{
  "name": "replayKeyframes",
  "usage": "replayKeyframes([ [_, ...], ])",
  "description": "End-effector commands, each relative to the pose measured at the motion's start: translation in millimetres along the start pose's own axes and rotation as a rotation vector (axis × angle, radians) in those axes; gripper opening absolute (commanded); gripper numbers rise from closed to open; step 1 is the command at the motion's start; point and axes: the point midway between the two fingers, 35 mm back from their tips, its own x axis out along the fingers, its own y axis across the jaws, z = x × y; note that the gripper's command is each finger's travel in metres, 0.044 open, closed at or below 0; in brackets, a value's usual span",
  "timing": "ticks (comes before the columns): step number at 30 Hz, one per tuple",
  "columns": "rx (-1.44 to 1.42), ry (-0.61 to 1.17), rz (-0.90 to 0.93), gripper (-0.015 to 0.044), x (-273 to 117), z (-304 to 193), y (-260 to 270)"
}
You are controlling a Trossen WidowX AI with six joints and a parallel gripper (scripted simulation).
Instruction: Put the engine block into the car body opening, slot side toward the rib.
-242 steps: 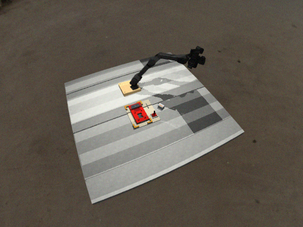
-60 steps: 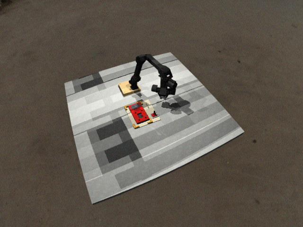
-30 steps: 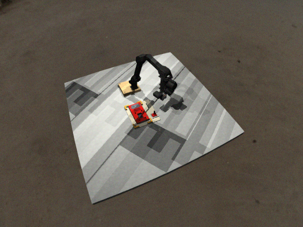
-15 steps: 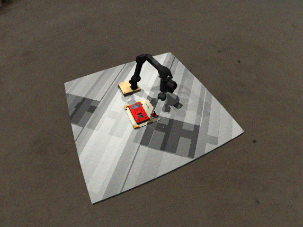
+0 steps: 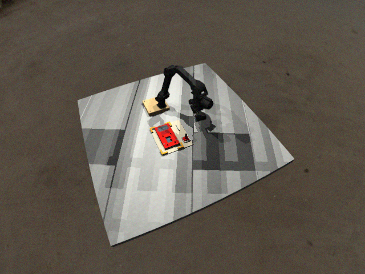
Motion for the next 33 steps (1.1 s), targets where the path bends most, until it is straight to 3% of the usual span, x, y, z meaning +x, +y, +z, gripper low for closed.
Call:
replayKeyframes([
  [1, -0.110, 0.003, -0.002, 0.0000, 1, 0, -1],
  [19, -0.596, 0.004, -0.001, 0.0000, 12, 0, 0],
  [33, -0.614, 0.004, -0.001, 0.0000, 43, 0, 0],
])
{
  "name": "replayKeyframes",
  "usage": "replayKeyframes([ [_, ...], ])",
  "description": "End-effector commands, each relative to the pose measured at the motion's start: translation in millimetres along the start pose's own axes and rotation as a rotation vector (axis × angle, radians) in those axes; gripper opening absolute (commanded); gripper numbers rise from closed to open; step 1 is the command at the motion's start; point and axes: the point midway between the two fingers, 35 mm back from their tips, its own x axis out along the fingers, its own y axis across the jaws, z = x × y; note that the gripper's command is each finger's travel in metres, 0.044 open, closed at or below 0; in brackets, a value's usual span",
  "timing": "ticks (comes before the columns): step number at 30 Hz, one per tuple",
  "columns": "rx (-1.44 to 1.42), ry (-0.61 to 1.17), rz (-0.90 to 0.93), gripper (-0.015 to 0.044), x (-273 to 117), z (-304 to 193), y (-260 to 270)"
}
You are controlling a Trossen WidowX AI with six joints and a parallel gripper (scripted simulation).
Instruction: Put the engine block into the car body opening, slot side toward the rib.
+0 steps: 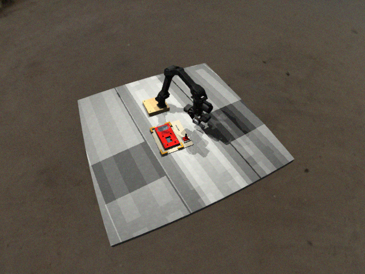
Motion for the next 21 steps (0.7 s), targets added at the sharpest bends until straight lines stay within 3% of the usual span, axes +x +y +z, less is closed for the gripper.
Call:
replayKeyframes([
  [1, -0.005, 0.004, 0.005, 0.0000, 9, -1, 1],
  [21, -0.005, 0.003, 0.005, 0.0000, 47, -1, 1],
])
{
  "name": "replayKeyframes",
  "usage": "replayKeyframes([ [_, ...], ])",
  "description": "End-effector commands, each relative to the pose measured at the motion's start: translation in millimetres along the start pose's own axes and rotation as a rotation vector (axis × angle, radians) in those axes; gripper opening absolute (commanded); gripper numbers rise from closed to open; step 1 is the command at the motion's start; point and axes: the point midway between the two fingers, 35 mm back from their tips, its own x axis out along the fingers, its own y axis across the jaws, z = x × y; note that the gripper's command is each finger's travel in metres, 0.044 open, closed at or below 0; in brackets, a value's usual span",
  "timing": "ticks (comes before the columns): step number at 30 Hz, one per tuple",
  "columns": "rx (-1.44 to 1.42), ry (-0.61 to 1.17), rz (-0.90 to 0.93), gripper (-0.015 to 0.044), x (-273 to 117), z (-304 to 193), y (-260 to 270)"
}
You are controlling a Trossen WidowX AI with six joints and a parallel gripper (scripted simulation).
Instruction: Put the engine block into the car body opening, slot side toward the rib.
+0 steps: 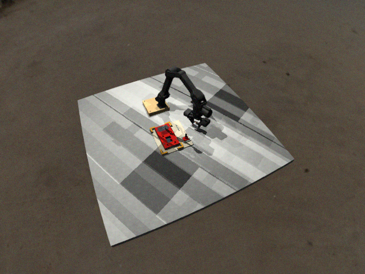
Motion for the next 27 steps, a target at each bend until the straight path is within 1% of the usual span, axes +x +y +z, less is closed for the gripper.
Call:
replayKeyframes([
  [1, 0.004, 0.003, 0.007, 0.0000, 9, -1, 1],
  [18, 0.004, 0.003, 0.007, 0.0000, 40, -1, 2],
  [24, 0.004, 0.003, 0.007, 0.0000, 40, -1, 2],
  [27, -0.001, 0.000, 0.003, 0.0079, 36, 0, 1],
])
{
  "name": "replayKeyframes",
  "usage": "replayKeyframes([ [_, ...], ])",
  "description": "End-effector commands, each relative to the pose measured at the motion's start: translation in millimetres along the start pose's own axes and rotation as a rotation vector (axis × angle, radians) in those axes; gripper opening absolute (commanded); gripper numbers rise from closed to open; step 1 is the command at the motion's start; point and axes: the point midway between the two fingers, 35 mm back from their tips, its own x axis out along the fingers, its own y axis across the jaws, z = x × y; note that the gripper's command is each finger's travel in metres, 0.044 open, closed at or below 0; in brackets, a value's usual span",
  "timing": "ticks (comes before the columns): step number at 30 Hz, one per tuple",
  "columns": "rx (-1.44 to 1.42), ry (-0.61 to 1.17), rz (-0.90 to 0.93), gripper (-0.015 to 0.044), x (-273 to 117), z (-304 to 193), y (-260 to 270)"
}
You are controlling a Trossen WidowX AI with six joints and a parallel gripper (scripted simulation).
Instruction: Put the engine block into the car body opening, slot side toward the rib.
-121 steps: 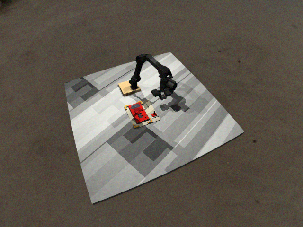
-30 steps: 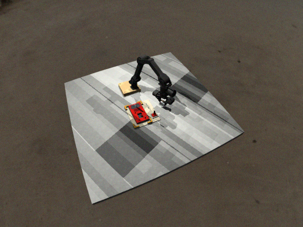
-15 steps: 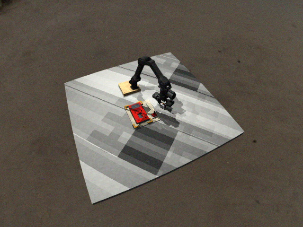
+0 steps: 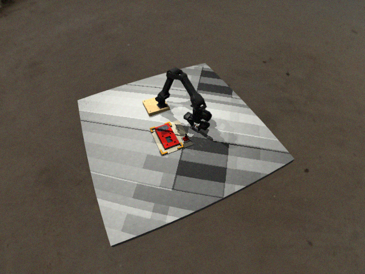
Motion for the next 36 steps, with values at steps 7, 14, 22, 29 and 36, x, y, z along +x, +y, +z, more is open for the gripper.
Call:
replayKeyframes([
  [7, 0.000, 0.000, 0.002, 0.0263, 1, 0, 0],
  [14, 0.000, 0.000, 0.002, 0.0440, 1, 0, 0],
  [22, 0.005, 0.002, 0.006, 0.0440, -14, 0, 0],
  [29, 0.005, 0.003, 0.006, 0.0440, -42, 0, 0],
  [36, 0.007, 0.000, -0.001, 0.0440, -42, 1, -2],
])
